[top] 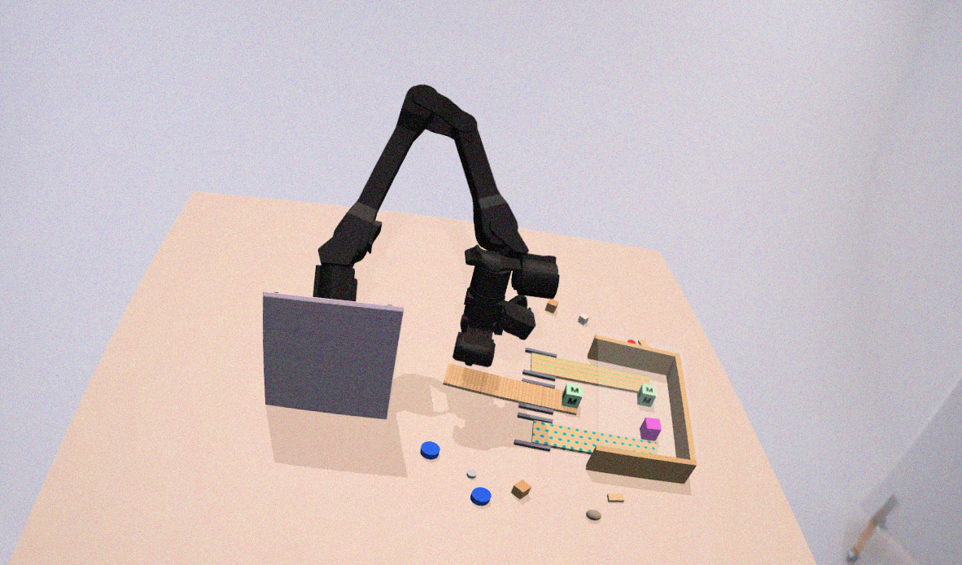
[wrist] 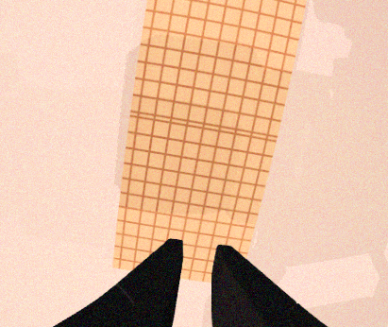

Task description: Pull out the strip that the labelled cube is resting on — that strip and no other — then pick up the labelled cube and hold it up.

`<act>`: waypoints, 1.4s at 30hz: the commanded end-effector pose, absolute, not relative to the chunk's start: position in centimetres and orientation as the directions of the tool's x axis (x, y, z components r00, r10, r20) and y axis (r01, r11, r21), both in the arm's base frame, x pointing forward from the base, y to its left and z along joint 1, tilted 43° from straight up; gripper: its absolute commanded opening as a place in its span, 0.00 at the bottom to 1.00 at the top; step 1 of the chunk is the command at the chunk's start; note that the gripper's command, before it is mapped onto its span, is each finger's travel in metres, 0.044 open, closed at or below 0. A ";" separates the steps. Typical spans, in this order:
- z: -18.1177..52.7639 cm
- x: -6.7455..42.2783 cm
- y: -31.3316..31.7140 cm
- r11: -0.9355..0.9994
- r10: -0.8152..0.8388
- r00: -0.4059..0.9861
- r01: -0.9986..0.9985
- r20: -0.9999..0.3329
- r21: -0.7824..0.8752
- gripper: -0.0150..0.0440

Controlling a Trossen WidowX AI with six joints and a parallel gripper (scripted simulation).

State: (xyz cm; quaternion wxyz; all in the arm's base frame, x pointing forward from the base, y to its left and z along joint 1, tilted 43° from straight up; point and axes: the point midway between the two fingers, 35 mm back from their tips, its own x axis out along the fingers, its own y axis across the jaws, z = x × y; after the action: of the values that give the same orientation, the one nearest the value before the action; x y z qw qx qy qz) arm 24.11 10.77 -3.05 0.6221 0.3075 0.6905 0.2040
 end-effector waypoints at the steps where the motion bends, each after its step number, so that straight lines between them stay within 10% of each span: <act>1: -3.1 25.7 10.5 0.725 0.682 -0.039 0.174 -0.731 0.667 0.48; 13: -3.4 30.1 9.5 0.725 0.681 -0.038 0.174 -0.731 0.667 1.00; 42: -3.8 40.9 7.4 0.726 0.680 -0.033 0.170 -0.732 0.667 1.00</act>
State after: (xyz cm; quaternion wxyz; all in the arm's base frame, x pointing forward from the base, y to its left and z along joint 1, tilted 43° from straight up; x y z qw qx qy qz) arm 39.85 7.64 -3.64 0.6231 0.3108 0.6880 0.2045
